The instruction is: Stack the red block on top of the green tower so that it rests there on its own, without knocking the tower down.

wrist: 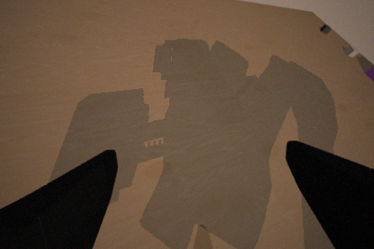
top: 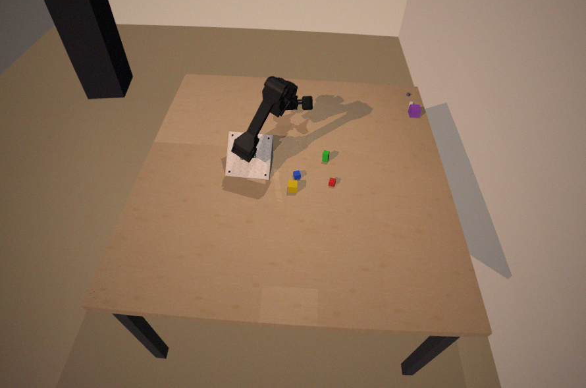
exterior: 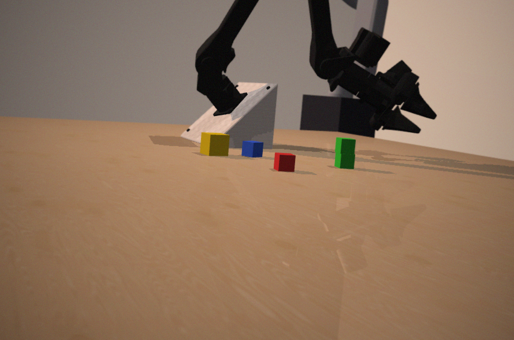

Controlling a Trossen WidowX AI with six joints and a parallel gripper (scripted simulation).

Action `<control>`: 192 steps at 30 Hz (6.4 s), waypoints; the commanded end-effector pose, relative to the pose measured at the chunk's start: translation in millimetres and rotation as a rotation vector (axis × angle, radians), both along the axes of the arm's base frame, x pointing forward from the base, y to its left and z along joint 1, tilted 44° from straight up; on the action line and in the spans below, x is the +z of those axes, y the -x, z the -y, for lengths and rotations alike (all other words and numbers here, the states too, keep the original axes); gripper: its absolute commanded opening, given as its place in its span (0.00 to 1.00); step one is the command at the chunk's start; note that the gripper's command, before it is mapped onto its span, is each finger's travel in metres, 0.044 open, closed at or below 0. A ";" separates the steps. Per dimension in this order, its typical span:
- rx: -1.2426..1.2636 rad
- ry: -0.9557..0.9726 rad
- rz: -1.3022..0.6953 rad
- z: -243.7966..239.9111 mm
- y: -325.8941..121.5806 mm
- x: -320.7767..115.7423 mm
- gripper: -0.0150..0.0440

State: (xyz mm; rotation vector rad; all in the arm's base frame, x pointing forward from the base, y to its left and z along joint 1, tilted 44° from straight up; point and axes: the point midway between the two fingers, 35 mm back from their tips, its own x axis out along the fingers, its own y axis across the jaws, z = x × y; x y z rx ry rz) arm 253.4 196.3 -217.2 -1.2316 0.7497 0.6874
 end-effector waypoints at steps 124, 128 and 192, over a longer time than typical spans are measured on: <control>-1.870 0.138 0.092 358.7 -78.3 244.6 0.33; -1.870 0.138 0.092 357.8 -78.5 245.4 0.25; -1.870 0.130 0.083 198.4 -86.3 217.2 0.25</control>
